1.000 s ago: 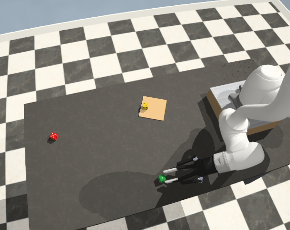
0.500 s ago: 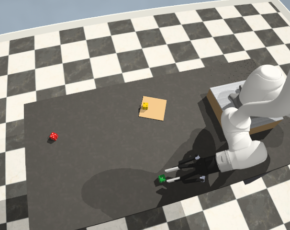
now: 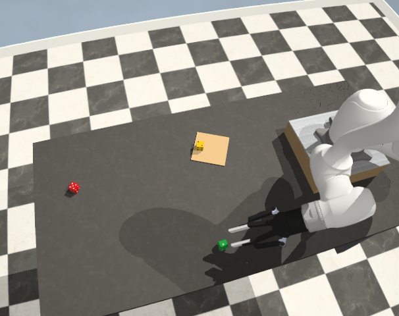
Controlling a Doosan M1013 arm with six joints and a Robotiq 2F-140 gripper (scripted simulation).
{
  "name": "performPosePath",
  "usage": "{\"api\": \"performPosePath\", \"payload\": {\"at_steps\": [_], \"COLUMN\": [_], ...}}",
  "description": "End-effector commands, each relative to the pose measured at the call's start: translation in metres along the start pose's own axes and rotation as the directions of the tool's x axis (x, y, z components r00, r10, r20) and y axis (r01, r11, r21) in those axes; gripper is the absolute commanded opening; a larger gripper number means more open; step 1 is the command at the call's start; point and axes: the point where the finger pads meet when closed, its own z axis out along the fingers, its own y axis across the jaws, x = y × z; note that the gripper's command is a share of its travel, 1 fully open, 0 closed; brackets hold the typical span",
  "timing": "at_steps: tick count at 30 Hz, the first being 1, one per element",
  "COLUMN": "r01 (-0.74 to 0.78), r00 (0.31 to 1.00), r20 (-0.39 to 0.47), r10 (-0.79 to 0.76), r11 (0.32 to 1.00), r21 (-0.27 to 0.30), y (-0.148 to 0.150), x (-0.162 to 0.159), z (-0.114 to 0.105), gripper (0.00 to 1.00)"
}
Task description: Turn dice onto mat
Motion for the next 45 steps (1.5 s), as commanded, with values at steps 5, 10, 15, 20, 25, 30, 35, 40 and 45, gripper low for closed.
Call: {"api": "performPosePath", "payload": {"at_steps": [5, 10, 15, 20, 25, 30, 35, 40, 45], "r01": [0.0, 0.013, 0.064, 0.11, 0.182, 0.241, 0.273, 0.277, 0.236], "r00": [1.0, 1.0, 0.997, 0.988, 0.955, 0.894, 0.816, 0.734, 0.617], "r20": [0.0, -0.005, -0.056, -0.134, -0.289, -0.448, -0.578, -0.676, -0.783], "r10": [0.0, -0.013, -0.054, -0.072, -0.062, -0.018, 0.029, 0.063, 0.083], "r11": [1.0, 0.999, 0.98, 0.947, 0.893, 0.862, 0.862, 0.882, 0.929], "r21": [0.0, 0.041, 0.191, 0.302, 0.411, 0.446, 0.428, 0.382, 0.284], "y": [0.0, -0.01, -0.047, -0.077, -0.111, -0.126, -0.126, -0.116, -0.089], "x": [-0.002, -0.006, -0.018, -0.022, -0.02, -0.013, -0.006, -0.003, -0.007], "z": [-0.001, 0.005, 0.021, 0.029, 0.033, 0.031, 0.028, 0.025, 0.023], "gripper": [0.35, 0.35, 0.35, 0.35, 0.35, 0.35, 0.35, 0.35, 0.35]}}
